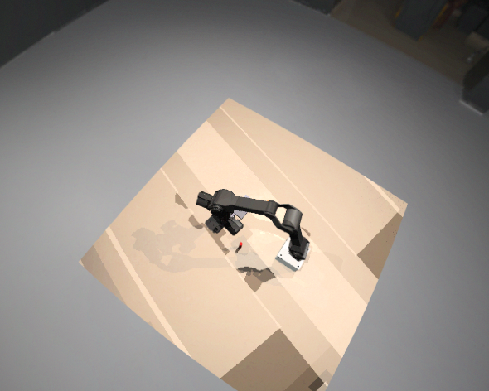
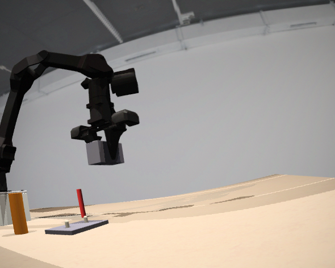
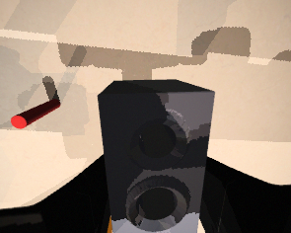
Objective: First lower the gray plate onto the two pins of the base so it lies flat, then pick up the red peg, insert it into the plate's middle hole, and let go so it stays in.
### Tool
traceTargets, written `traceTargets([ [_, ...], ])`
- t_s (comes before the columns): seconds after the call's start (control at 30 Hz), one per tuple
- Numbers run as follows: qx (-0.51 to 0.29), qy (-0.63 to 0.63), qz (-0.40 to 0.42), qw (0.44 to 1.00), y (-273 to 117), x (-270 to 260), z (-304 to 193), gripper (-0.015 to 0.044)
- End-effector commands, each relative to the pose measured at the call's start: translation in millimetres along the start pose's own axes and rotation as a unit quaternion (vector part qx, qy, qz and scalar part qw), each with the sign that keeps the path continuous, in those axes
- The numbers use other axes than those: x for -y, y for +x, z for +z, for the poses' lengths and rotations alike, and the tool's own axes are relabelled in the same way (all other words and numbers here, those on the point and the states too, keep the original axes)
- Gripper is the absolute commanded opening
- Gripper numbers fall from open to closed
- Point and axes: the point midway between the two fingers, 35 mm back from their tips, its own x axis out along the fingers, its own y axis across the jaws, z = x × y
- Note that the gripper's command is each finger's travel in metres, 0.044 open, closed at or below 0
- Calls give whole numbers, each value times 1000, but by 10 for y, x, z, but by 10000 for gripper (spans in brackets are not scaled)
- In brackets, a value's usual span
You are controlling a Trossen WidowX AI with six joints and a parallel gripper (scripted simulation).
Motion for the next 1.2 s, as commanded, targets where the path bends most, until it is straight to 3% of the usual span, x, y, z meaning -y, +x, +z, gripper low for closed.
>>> traceTargets([
  [0.0,0,0,1,1000,-12,11,-34,0],
  [1.17,-6,-35,1,999,511,229,-1027,0],
])
